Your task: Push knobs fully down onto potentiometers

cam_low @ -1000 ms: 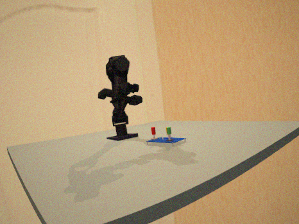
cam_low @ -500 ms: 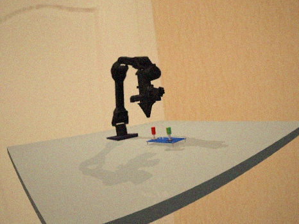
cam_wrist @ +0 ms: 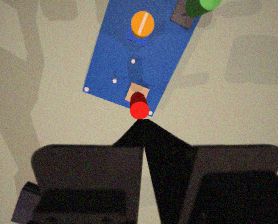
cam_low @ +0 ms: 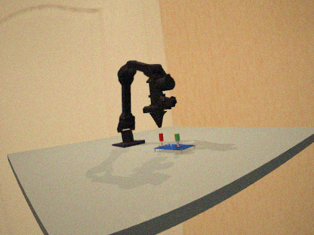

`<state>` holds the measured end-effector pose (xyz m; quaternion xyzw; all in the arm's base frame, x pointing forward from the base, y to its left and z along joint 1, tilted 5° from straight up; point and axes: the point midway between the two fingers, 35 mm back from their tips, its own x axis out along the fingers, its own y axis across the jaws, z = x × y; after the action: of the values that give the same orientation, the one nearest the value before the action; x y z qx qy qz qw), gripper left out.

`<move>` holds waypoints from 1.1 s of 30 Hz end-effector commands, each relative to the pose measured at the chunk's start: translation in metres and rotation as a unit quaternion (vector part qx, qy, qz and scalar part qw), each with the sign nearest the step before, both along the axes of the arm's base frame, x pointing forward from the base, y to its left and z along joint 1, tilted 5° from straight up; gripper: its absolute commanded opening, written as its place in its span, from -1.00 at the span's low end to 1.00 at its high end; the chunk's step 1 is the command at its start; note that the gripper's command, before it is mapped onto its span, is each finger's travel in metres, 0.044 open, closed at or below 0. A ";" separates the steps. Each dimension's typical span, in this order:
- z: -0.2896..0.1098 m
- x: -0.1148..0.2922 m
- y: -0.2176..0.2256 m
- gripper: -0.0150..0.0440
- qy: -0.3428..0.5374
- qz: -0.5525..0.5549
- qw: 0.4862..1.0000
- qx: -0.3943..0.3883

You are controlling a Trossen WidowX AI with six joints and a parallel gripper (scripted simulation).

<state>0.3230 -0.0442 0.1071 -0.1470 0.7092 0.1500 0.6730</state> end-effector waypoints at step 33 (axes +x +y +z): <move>-0.024 -0.002 0.001 -0.49 0.000 0.003 1.000 0.003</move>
<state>0.3219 -0.0440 0.0848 -0.1476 0.7084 0.1502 0.6736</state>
